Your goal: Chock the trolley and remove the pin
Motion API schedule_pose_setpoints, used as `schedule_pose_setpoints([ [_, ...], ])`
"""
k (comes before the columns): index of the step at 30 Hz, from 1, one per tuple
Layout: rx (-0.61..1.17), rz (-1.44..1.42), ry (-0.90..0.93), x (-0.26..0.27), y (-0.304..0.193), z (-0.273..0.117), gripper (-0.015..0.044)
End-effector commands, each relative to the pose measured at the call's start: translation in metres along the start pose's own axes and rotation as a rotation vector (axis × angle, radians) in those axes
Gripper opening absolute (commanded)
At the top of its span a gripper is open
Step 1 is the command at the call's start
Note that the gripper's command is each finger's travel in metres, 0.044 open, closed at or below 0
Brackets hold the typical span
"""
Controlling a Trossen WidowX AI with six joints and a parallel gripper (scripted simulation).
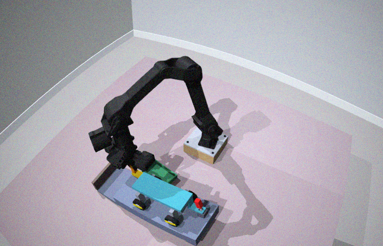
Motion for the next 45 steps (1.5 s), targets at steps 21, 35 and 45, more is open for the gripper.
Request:
schedule_pose_setpoints([
  [21,0.001,0.004,0.007,0.023,-0.002,0.001,0.0],
  [35,0.004,0.001,0.002,0.032,-0.002,0.001,0.0],
  [45,0.004,0.001,0.002,0.032,-0.002,0.001,0.0053],
])
Point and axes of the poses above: the point midway between the two fingers, 35 mm back from their tips, its own z axis out along the fingers, its own x axis across the jaws, y = z × x, the point moved 3 cm from there along -z, back along the fingers, and after that the axes turned 9 degrees about z, right-handed, at the moved point
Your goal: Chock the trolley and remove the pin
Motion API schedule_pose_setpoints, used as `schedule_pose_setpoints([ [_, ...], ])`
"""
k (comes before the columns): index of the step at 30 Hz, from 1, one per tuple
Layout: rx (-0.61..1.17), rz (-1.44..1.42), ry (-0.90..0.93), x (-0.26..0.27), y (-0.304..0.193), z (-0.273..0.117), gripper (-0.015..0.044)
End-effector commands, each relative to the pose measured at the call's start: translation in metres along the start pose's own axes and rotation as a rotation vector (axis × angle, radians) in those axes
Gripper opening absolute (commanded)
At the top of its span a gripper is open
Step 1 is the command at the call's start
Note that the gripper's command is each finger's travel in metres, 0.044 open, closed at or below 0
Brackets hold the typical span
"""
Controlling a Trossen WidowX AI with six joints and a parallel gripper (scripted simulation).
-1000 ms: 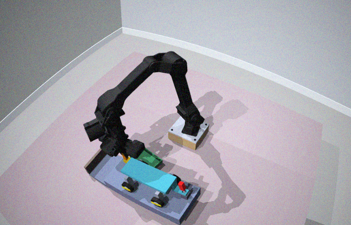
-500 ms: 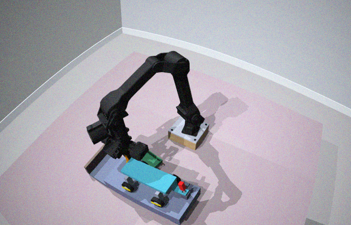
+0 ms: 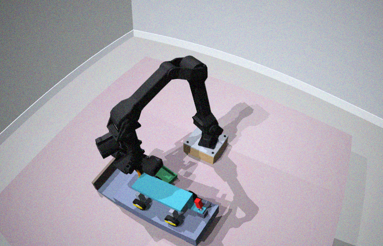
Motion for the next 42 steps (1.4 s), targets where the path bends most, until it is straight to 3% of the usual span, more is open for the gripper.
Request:
schedule_pose_setpoints([
  [1,0.0,-0.001,0.001,0.0,0.0,0.0,0.0079],
  [6,0.0,-0.001,0.001,0.0,0.0,0.0,0.019],
  [26,-0.003,0.001,0.006,-0.001,-0.001,-0.06,0.019],
  [30,0.003,0.006,0.004,-0.001,-0.001,-0.051,0.0295],
  [34,-0.115,0.061,-0.021,0.003,0.01,-0.07,0.019],
  [42,-0.108,0.328,0.04,0.043,0.019,-0.073,0.019],
])
Point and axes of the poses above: the point midway between the two fingers, 35 mm back from their tips, its own z axis out along the fingers, its own x axis across the jaws, y = z × x, the point moved 3 cm from there along -z, back along the fingers, and after that the axes turned 9 degrees about z, right-handed, at the moved point
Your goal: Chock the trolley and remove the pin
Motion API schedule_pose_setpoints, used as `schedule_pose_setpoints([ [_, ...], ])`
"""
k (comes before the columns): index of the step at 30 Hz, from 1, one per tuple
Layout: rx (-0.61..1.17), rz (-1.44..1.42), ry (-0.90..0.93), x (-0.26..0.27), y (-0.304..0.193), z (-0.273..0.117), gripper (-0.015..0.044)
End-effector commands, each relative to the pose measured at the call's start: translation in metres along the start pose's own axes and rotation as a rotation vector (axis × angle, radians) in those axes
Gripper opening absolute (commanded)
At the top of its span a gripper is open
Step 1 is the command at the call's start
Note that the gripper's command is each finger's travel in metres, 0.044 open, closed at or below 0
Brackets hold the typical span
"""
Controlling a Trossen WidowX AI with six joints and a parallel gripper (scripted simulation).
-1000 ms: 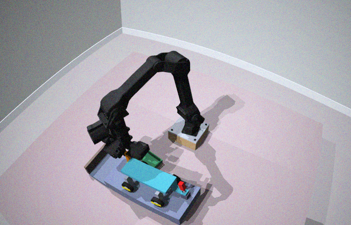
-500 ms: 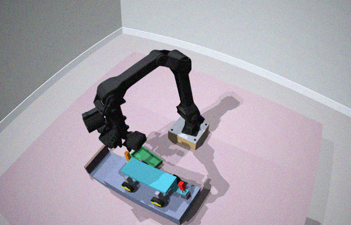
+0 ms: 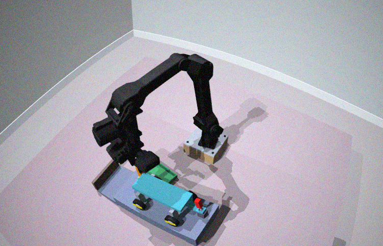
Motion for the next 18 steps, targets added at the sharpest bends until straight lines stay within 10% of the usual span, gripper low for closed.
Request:
schedule_pose_setpoints([
  [1,0.005,0.115,0.022,0.018,-0.001,-0.002,0.019],
  [18,0.104,0.713,0.077,0.106,-0.022,-0.008,0.019],
])
Point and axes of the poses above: the point midway between the two fingers, 35 mm back from their tips, its own z axis out along the fingers, its own x axis across the jaws, y = z × x, the point moved 3 cm from there along -z, back along the fingers, and after that the axes turned 9 degrees about z, right-handed, at the moved point
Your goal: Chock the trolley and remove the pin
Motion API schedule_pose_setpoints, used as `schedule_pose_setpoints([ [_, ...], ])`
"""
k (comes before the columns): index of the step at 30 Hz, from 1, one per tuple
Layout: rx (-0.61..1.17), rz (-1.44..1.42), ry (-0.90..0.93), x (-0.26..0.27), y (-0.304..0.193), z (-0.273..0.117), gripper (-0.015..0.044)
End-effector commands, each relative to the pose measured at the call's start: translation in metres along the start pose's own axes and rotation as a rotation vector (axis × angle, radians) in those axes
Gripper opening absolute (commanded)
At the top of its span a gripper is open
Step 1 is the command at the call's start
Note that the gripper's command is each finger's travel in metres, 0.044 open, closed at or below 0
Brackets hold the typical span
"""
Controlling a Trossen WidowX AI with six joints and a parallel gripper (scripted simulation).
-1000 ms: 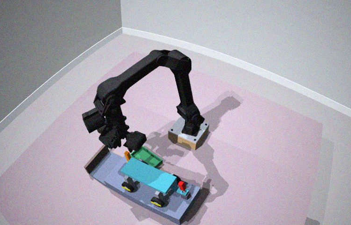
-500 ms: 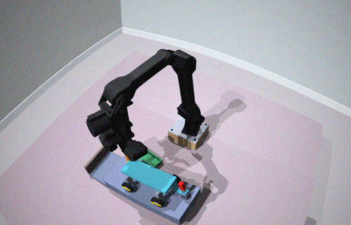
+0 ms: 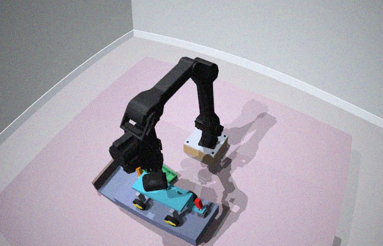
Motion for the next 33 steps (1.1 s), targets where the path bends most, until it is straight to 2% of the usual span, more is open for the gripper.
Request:
schedule_pose_setpoints([
  [1,0.027,0.122,-0.001,0.011,-0.015,0.002,0.019],
  [17,0.125,0.683,-0.06,0.047,-0.092,0.004,0.019],
  [33,0.129,0.706,-0.064,0.048,-0.096,0.015,0.019],
])
Point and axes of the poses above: the point midway between the two fingers, 35 mm back from their tips, its own z axis out along the fingers, its own x axis across the jaws, y = z × x, the point moved 3 cm from there along -z, back along the fingers, and after that the axes turned 9 degrees about z, right-handed, at the moved point
